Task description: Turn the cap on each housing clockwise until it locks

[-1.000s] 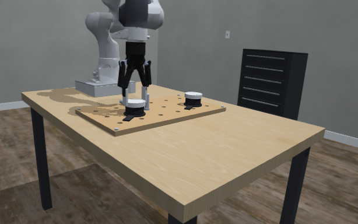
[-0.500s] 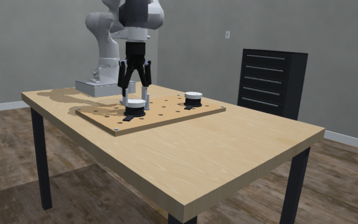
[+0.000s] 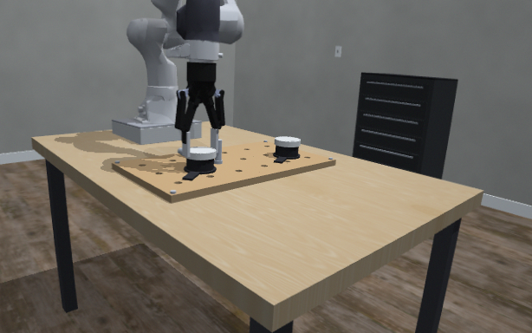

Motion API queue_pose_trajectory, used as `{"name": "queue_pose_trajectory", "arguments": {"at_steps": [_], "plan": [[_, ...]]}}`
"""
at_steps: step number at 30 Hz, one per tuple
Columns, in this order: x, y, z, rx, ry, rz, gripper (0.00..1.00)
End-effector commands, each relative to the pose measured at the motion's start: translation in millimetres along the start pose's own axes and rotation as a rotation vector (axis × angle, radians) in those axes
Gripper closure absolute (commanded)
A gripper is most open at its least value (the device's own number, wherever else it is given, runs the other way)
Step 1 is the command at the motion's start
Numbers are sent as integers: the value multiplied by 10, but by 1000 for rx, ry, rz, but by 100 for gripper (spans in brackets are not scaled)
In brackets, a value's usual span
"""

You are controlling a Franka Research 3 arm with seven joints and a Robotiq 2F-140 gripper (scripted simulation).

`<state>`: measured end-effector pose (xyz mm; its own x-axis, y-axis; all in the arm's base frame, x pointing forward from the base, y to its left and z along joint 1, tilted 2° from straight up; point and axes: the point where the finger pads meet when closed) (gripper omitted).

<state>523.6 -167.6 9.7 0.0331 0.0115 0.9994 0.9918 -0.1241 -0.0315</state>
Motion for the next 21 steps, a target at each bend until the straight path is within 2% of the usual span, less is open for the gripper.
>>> {"name": "queue_pose_trajectory", "arguments": {"at_steps": [1, 7, 17, 21], "plan": [[-34, -14, -1, -4, 2, 3, 90], [-35, -15, -1, -57, 2, 3, 90], [-36, -15, -1, -299, 1, 4, 90], [-35, -15, -1, -339, 1, 4, 90]]}}
Point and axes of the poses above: the point where the finger pads meet when closed, its own x axis back along the fingers, its own z axis across the jaws, y = z × x, and after that the axes turned 8 degrees about -x, right-handed
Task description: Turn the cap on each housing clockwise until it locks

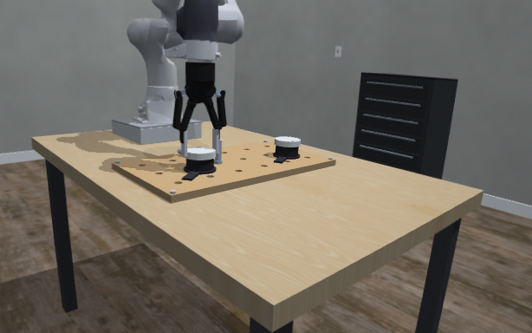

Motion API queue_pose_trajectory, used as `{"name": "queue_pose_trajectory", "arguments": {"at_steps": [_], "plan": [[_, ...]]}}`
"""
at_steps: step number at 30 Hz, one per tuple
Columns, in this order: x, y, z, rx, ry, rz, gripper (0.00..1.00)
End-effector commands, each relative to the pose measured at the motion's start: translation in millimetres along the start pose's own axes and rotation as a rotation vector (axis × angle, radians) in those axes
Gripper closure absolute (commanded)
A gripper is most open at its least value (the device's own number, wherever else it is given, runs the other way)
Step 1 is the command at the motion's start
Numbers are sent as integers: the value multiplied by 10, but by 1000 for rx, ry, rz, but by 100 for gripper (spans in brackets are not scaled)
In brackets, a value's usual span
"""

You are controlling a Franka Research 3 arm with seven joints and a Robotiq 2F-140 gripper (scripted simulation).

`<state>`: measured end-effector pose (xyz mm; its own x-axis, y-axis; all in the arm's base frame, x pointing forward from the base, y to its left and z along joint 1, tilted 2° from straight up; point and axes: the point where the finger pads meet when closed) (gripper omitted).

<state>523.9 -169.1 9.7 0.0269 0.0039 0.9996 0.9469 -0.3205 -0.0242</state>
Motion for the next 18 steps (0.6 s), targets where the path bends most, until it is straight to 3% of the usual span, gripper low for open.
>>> {"name": "queue_pose_trajectory", "arguments": {"at_steps": [1, 18], "plan": [[-35, -22, 9, -154, -9, 6, 90], [-36, -22, 9, -252, -9, 6, 90]]}}
Point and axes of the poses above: the point where the finger pads meet when closed, its own x axis back along the fingers, its own z axis across the jaws, y = z × x, and after that the axes turned 8 degrees about -x, right-handed
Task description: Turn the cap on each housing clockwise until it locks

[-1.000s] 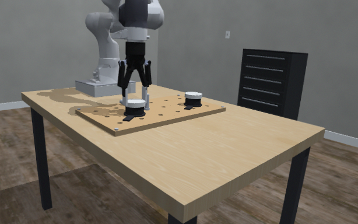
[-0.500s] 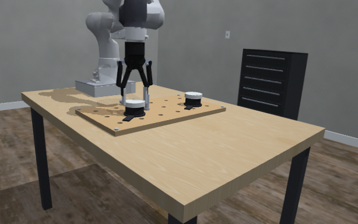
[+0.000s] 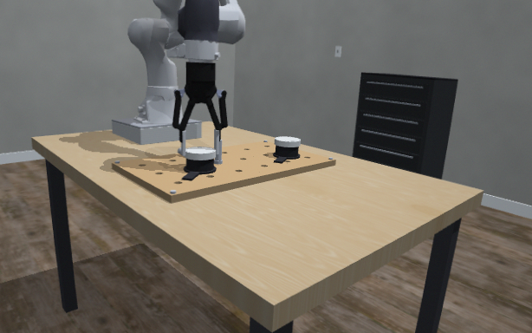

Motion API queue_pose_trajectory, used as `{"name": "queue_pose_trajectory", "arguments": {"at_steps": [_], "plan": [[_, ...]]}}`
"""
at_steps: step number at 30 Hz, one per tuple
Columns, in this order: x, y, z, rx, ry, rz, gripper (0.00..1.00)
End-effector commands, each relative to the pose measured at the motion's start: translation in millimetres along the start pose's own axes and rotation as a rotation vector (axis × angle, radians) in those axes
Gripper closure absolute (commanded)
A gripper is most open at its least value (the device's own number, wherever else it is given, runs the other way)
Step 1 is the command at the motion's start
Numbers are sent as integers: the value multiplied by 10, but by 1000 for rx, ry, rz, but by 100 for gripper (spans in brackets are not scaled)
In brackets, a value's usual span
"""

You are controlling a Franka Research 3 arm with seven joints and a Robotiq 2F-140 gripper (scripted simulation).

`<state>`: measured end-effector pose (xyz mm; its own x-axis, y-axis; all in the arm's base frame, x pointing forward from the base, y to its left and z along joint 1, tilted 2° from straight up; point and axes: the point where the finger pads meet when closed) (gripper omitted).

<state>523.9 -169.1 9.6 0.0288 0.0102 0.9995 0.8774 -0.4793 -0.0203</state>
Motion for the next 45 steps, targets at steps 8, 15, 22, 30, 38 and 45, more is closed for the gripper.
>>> {"name": "queue_pose_trajectory", "arguments": {"at_steps": [8, 15, 22, 30, 38, 45], "plan": [[-36, -25, 5, -272, -4, 7, 90], [-34, -24, 6, -377, -4, 6, 90], [-34, -23, 6, -418, -4, 6, 90], [-35, -24, 5, -459, -4, 6, 90], [-36, -25, 5, -616, -5, 6, 90], [-35, -24, 5, -774, -5, 5, 90]]}}
Point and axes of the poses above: the point where the finger pads meet when closed, its own x axis back along the fingers, its own z axis across the jaws, y = z × x, and after that the axes turned 8 degrees about -x, right-handed
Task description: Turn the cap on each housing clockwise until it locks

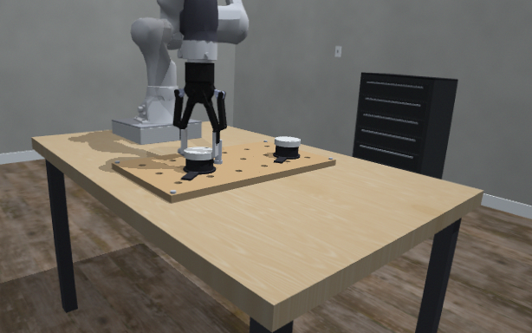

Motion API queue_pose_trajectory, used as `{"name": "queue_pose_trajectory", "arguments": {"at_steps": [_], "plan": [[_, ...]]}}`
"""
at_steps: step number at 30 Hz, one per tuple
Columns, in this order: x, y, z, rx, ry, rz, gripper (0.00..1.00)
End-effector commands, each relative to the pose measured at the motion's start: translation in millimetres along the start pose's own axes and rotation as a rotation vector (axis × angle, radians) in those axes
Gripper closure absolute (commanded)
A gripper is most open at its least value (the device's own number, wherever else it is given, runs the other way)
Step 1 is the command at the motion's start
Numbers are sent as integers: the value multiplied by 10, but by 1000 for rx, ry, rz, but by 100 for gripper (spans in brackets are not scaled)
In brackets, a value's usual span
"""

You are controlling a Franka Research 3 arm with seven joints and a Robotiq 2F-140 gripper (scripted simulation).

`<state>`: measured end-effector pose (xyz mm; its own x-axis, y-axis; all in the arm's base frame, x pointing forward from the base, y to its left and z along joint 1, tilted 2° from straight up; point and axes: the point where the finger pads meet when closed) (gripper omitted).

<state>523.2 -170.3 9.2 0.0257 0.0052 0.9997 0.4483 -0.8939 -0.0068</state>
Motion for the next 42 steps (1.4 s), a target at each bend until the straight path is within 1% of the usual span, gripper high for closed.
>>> {"name": "queue_pose_trajectory", "arguments": {"at_steps": [1, 13, 18, 20, 32, 35, 42], "plan": [[-30, -31, 2, -181, -11, 0, 90], [-30, -30, 3, -218, -11, 0, 90], [-31, -31, 1, -285, -12, 0, 90], [-31, -31, 1, -285, -12, 0, 90], [-31, -31, 2, -565, -11, -2, 90], [-30, -30, 3, -596, -11, -2, 90], [-29, -30, 3, -606, -11, -3, 90]]}}
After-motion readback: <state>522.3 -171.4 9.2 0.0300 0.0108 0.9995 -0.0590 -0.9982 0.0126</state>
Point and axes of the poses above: the point where the finger pads meet when closed, its own x axis back along the fingers, its own z axis across the jaws, y = z × x, and after that the axes turned 8 degrees about -x, right-handed
